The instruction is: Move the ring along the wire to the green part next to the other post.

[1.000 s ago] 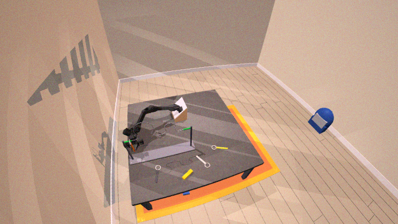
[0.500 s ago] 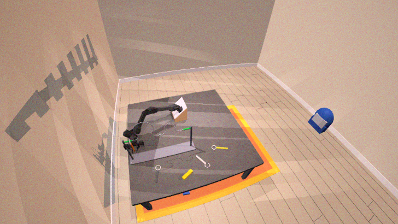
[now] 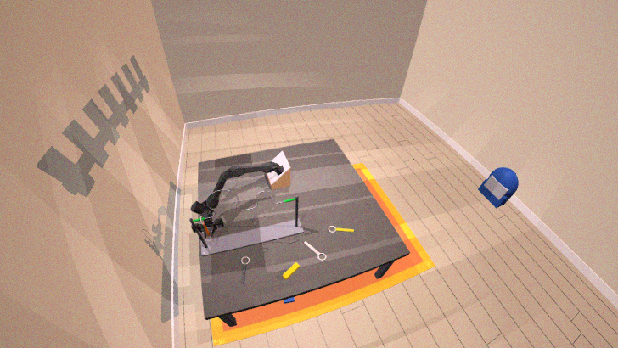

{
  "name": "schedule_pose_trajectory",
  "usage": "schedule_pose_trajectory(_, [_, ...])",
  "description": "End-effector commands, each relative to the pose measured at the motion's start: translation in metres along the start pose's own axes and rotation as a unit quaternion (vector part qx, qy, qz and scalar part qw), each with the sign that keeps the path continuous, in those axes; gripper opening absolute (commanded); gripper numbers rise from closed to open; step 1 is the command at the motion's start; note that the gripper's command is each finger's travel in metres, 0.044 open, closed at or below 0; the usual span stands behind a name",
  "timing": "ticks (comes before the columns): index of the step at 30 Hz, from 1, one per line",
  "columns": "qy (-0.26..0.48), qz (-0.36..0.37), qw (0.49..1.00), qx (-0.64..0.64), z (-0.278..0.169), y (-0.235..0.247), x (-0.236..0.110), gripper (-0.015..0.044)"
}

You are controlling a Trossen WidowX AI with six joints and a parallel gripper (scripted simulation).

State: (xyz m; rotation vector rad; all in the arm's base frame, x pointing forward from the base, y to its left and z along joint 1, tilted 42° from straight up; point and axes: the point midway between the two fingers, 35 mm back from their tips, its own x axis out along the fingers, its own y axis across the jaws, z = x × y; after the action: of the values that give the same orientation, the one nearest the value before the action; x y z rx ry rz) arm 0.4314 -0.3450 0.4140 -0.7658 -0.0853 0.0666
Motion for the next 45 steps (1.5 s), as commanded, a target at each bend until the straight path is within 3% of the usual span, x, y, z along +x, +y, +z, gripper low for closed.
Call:
schedule_pose_trajectory(1, [0.001,-0.001,1.000,-0.001,0.000,0.000,0.000,0.0160])
schedule_pose_trajectory(5, [0.001,-0.001,1.000,-0.001,0.000,0.000,0.000,0.0160])
schedule_pose_trajectory(10, [0.000,0.000,1.000,0.000,0.000,0.000,0.000,0.0029])
schedule_pose_trajectory(12, [0.000,0.000,1.000,0.000,0.000,0.000,0.000,0.0015])
schedule_pose_trajectory(19, [0.000,0.000,1.000,0.000,0.000,0.000,0.000,-0.0150])
schedule_pose_trajectory(45, [0.000,-0.001,1.000,-0.001,0.014,0.002,0.000,-0.0150])
